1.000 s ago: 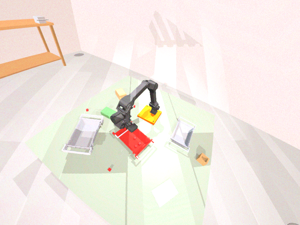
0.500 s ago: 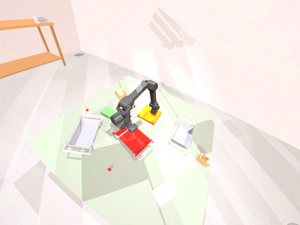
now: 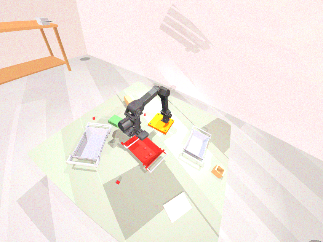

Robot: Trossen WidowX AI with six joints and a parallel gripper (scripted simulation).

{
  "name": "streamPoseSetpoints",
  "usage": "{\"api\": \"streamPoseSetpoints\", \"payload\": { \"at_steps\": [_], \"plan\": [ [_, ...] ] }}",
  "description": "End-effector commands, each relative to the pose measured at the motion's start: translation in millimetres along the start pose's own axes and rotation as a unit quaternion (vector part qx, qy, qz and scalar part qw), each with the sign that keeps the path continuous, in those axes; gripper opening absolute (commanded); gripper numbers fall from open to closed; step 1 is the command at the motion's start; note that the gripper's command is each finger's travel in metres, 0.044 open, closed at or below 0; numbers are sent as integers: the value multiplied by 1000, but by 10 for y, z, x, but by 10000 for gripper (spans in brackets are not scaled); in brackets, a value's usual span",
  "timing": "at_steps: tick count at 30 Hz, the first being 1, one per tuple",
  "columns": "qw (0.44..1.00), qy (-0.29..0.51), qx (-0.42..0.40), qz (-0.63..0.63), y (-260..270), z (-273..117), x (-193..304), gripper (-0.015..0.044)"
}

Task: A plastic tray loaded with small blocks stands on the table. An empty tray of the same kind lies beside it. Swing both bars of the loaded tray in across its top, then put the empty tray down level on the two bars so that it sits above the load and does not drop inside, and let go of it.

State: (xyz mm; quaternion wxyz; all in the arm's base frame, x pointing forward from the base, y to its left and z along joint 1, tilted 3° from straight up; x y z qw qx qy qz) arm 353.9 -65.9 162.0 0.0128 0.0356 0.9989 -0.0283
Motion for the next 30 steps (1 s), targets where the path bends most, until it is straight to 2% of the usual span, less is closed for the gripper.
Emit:
{"api": "streamPoseSetpoints", "payload": {
  "at_steps": [1, 3, 4, 5, 10, 14, 18, 30],
  "plan": [
    [1000, -7, 1, 1, 6, -442, 11, 87],
    [1000, -6, 0, 1, 10, -604, 44, 87],
    [1000, -5, 0, -9, 11, -303, -6, 87],
    [999, -5, 0, -39, 49, -296, -25, 87],
    [946, -6, 0, -325, 444, -220, -187, 87],
    [841, -6, 1, -542, 795, -152, -285, 87],
    [688, -7, 2, -726, 1161, -80, -347, 87],
    [385, -7, 5, -923, 1739, 36, -367, 87]
  ]
}}
Point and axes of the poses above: the point midway between the two fingers, 35 mm back from their tips, its own z axis out along the fingers, its own y axis across the jaws, x = y × z, the point moved 2 cm from there along -z, back along the fingers, and after that the axes turned 7 degrees about -z, right-handed, at the moved point
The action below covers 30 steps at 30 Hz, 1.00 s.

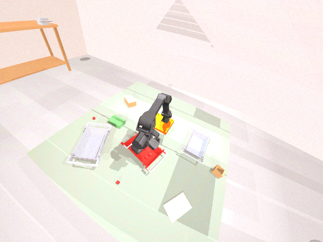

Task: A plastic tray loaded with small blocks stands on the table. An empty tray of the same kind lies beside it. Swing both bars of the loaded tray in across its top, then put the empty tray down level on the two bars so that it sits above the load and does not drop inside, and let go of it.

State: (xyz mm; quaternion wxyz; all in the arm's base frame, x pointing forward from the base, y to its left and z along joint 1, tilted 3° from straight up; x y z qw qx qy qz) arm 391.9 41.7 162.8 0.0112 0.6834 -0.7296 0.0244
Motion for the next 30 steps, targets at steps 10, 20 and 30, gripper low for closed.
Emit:
{"api": "streamPoseSetpoints", "payload": {
  "at_steps": [10, 20, 30],
  "plan": [
    [768, 5, 10, -640, -17, 211, -1141, 87],
    [711, 6, 10, -704, 10, 243, -1282, 87],
    [711, 6, 10, -704, 9, 248, -1282, 87]
  ]
}}
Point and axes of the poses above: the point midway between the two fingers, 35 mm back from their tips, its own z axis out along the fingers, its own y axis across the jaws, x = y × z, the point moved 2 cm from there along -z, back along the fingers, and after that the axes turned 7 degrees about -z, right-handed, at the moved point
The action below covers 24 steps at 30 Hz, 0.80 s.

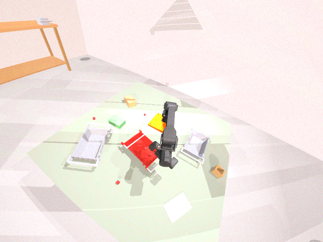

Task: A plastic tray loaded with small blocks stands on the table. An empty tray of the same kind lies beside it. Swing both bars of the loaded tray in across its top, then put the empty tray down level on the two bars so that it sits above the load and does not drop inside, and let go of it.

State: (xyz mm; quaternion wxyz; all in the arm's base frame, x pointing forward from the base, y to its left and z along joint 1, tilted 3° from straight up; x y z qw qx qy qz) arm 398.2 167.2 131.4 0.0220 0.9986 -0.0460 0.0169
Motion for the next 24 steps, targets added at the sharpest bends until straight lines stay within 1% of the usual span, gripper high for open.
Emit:
{"api": "streamPoseSetpoints", "payload": {
  "at_steps": [1, 19, 24],
  "plan": [
    [1000, 4, 0, -9, -14, 9, 16, 87],
    [1000, 4, 0, -9, -14, 571, 21, 87],
    [1000, 4, 0, -9, -13, 593, 20, 87]
  ]
}}
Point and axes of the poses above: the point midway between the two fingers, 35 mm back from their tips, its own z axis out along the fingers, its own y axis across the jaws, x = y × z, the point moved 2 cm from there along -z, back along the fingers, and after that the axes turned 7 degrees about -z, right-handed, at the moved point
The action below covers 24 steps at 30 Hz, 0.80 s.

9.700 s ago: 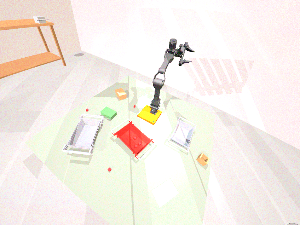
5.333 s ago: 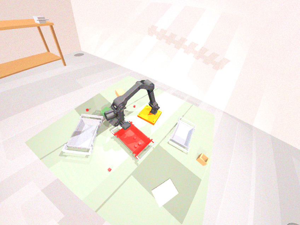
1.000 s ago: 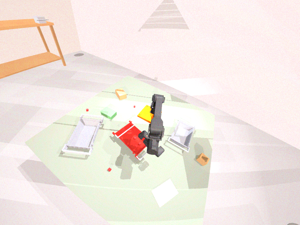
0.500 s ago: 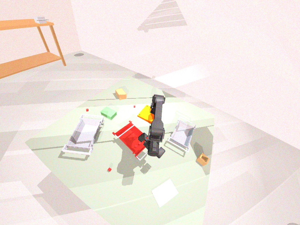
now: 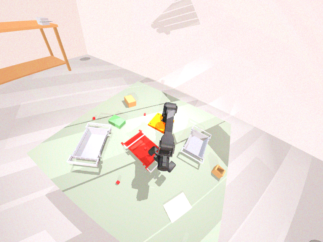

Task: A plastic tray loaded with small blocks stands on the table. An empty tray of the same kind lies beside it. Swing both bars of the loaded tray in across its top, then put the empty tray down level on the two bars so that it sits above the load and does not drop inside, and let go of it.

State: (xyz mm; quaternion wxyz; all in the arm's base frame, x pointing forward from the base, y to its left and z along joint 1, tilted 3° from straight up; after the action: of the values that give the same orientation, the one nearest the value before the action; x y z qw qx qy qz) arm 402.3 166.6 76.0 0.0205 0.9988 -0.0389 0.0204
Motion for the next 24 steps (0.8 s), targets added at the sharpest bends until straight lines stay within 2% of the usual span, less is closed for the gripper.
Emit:
{"api": "streamPoseSetpoints", "payload": {
  "at_steps": [1, 9, 24],
  "plan": [
    [1000, 1, -2, -2, 17, 23, -3, 87],
    [1000, 1, -2, -2, 182, -246, -23, 87],
    [1000, 0, -4, -2, 542, -285, -64, 87]
  ]
}}
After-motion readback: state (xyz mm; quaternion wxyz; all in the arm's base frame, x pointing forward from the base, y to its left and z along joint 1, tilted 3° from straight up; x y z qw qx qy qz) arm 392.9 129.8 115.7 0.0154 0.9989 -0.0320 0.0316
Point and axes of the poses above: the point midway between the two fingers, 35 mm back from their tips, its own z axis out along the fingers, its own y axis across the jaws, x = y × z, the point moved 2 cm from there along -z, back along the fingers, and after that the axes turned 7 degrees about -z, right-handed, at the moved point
